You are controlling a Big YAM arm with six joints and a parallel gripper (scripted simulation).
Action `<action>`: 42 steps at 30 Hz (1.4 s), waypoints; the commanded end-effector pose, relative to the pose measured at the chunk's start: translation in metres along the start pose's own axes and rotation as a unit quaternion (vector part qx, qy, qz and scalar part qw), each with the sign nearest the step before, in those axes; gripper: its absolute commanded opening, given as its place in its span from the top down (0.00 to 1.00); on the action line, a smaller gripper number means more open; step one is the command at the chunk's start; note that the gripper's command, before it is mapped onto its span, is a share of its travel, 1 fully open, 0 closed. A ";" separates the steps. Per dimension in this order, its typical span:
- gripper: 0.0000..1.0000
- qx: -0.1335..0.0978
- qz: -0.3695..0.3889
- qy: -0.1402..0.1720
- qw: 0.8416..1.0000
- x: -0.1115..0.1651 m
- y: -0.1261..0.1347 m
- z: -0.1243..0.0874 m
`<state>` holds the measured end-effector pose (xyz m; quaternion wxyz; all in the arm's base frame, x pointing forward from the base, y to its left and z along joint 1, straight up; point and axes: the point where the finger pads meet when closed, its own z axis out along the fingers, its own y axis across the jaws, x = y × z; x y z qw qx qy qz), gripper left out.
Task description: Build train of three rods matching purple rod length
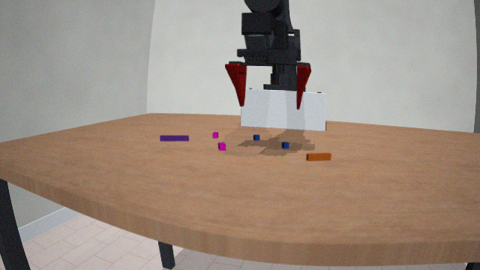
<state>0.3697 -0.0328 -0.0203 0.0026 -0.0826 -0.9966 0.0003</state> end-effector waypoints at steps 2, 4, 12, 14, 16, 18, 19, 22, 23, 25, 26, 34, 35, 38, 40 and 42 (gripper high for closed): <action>0.00 -0.003 -0.001 -0.020 1.000 -0.008 -0.001 -0.007; 0.00 -0.003 -0.001 -0.020 1.000 -0.008 -0.001 -0.007; 0.00 -0.004 0.097 -0.026 0.995 -0.024 -0.015 -0.009; 0.00 -0.005 0.124 -0.029 0.992 -0.030 -0.019 -0.011; 0.00 -0.005 0.124 -0.032 0.992 -0.031 -0.019 -0.014; 0.00 -0.005 0.155 -0.030 0.988 -0.031 -0.023 -0.013; 0.00 -0.006 0.155 -0.031 0.987 -0.031 -0.023 -0.014; 0.00 -0.005 0.189 -0.026 0.982 -0.031 -0.029 -0.011; 0.00 -0.005 0.189 -0.027 0.982 -0.031 -0.029 -0.011; 0.00 -0.006 0.189 -0.032 0.981 -0.032 -0.029 -0.015; 0.00 -0.007 0.188 -0.032 0.982 -0.032 -0.027 -0.016; 0.00 -0.006 0.268 -0.026 0.963 -0.031 -0.040 -0.013; 0.00 -0.007 0.268 -0.029 0.963 -0.032 -0.040 -0.015; 0.00 -0.007 0.265 -0.030 0.964 -0.033 -0.038 -0.016; 0.00 -0.006 0.311 -0.023 0.950 -0.031 -0.047 -0.012; 0.00 -0.007 0.311 -0.026 0.950 -0.032 -0.047 -0.014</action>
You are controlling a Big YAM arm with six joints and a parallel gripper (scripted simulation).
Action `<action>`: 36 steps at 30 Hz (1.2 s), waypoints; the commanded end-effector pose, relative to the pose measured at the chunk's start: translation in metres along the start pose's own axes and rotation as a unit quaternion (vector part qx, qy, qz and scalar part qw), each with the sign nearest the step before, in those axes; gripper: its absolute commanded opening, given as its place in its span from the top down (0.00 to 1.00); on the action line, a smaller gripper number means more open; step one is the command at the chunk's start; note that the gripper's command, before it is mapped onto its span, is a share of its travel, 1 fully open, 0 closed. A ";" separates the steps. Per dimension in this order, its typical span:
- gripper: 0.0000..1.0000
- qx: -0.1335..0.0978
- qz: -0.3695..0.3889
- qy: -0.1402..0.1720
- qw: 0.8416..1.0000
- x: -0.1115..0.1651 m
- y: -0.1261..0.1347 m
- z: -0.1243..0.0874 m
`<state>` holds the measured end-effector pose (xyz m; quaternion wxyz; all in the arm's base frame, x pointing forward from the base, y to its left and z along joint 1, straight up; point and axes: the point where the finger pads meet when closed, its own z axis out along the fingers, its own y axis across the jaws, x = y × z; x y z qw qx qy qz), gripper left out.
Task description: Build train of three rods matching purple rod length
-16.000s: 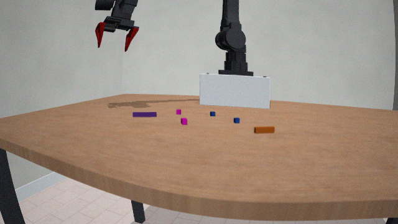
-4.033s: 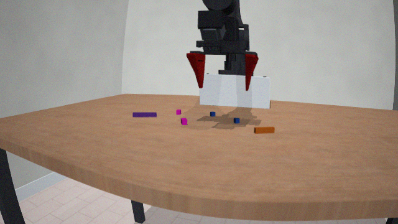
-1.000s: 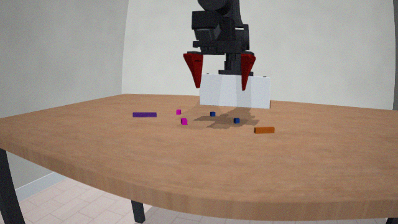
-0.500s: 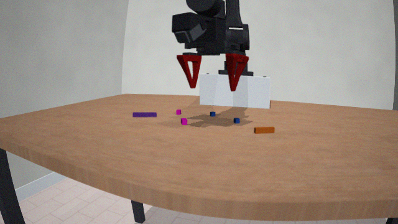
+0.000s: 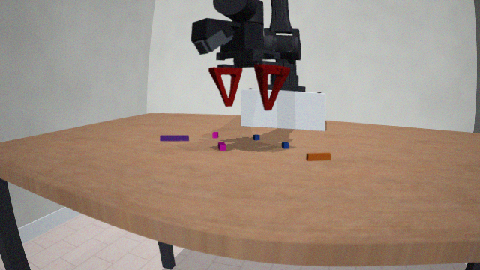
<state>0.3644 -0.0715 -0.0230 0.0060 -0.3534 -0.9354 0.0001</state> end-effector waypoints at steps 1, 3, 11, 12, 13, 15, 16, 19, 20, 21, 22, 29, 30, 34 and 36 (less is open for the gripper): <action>0.00 -0.015 0.038 -0.027 0.999 -0.030 0.010 -0.017; 0.00 -0.012 0.085 -0.021 0.996 -0.032 0.003 -0.014; 0.00 -0.012 0.135 -0.020 0.991 -0.036 -0.003 -0.014; 0.00 -0.012 0.135 -0.020 0.991 -0.036 -0.003 -0.014; 0.00 -0.012 0.135 -0.020 0.991 -0.036 -0.003 -0.014; 0.00 -0.017 0.135 -0.026 0.990 -0.038 -0.002 -0.020; 0.00 -0.017 0.131 -0.026 0.991 -0.037 0.000 -0.020; 0.00 -0.017 0.127 -0.026 0.991 -0.035 0.003 -0.020; 0.00 -0.017 0.127 -0.026 0.991 -0.035 0.003 -0.020; 0.00 -0.013 0.185 -0.019 0.982 -0.040 -0.010 -0.015; 0.00 -0.013 0.185 -0.019 0.982 -0.040 -0.010 -0.015; 0.00 -0.012 0.237 -0.017 0.971 -0.043 -0.016 -0.013; 0.00 -0.012 0.237 -0.017 0.971 -0.043 -0.016 -0.013; 0.00 -0.018 0.231 -0.024 0.973 -0.044 -0.011 -0.021; 0.00 -0.018 0.230 -0.024 0.973 -0.043 -0.010 -0.021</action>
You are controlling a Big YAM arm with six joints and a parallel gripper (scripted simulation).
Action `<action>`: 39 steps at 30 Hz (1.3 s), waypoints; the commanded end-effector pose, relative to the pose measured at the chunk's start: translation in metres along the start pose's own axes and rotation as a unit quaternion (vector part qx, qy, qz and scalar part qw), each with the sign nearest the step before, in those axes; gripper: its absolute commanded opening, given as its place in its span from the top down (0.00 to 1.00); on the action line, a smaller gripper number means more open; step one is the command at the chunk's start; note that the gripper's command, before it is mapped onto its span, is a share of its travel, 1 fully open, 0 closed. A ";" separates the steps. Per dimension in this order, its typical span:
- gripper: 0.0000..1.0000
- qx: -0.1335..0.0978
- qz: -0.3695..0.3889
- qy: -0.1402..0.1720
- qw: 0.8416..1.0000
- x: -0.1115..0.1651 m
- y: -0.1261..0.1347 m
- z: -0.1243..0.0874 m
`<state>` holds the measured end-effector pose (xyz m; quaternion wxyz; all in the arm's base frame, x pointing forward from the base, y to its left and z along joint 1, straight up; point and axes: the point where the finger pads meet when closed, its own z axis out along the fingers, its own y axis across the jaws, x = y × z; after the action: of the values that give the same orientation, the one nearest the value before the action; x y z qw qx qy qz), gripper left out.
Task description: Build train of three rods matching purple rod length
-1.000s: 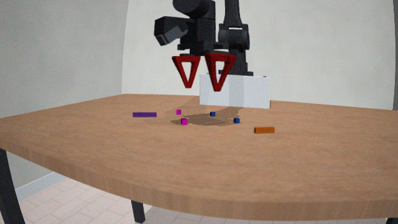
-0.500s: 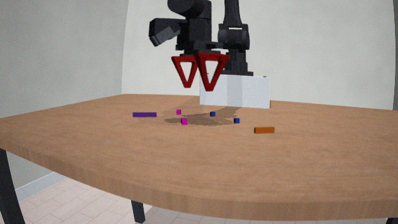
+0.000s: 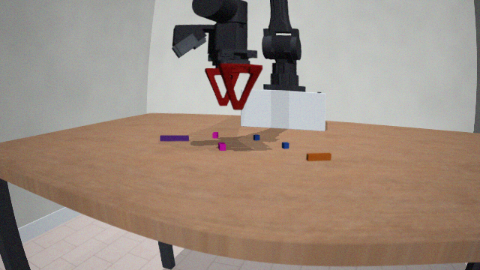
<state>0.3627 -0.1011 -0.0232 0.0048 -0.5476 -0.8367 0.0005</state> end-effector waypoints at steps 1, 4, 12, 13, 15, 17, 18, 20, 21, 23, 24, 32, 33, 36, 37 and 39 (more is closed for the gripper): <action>0.00 -0.021 0.013 -0.019 0.999 -0.017 0.023 -0.021; 0.00 -0.021 0.013 -0.019 0.999 -0.017 0.023 -0.021; 0.00 -0.017 0.068 -0.015 0.997 -0.023 0.017 -0.016; 0.00 -0.014 0.128 -0.012 0.992 -0.033 0.008 -0.013; 0.00 -0.016 0.128 -0.014 0.992 -0.033 0.009 -0.015; 0.00 -0.022 0.128 -0.017 0.991 -0.035 0.010 -0.020; 0.00 -0.022 0.128 -0.017 0.991 -0.035 0.010 -0.020; 0.00 -0.022 0.121 -0.017 0.992 -0.030 0.014 -0.020; 0.00 -0.022 0.121 -0.017 0.992 -0.030 0.014 -0.020; 0.00 -0.022 0.121 -0.017 0.992 -0.030 0.014 -0.020; 0.00 -0.022 0.121 -0.017 0.992 -0.030 0.014 -0.020; 0.00 -0.018 0.181 -0.014 0.983 -0.040 0.004 -0.016; 0.00 -0.018 0.181 -0.014 0.983 -0.040 0.004 -0.017; 0.00 -0.015 0.233 -0.011 0.972 -0.046 -0.001 -0.013; 0.00 -0.015 0.233 -0.011 0.972 -0.046 -0.001 -0.013; 0.00 -0.021 0.233 -0.015 0.972 -0.047 0.000 -0.019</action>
<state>0.3576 -0.1268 -0.0240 0.0054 -0.6986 -0.7155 0.0015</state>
